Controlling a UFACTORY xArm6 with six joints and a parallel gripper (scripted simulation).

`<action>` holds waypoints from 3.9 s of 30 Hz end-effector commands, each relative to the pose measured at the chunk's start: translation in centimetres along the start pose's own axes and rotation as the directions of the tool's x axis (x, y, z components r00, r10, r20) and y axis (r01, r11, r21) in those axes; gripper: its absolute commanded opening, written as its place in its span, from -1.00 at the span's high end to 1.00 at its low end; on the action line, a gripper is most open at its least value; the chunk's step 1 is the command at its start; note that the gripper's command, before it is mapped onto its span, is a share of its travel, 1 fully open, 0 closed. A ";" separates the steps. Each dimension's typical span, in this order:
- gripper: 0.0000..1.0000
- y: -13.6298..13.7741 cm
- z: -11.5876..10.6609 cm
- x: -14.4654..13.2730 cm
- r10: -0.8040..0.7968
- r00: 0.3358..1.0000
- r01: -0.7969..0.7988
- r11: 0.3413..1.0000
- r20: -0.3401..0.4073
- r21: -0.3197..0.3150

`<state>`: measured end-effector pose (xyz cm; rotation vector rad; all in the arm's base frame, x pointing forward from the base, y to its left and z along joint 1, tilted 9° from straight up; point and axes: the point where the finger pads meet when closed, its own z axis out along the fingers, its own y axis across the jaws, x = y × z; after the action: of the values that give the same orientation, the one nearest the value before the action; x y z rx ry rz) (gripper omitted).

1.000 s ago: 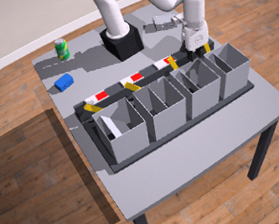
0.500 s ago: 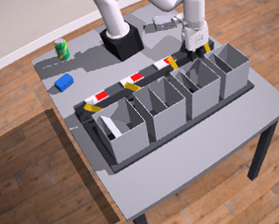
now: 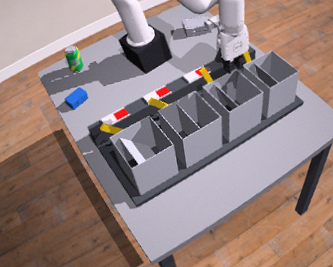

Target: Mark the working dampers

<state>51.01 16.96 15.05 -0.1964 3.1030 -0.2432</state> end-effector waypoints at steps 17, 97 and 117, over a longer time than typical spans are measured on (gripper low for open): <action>0.22 0.0 -0.2 -0.1 0.000 1.000 0.000 1.000 0.005 -0.001; 0.22 -6.5 3.2 11.2 0.000 1.000 0.001 0.928 0.005 -0.372; 0.22 -6.0 4.5 11.2 0.000 1.000 0.001 0.928 0.005 -0.372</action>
<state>40.68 8.80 11.84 -0.2015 3.1161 0.3517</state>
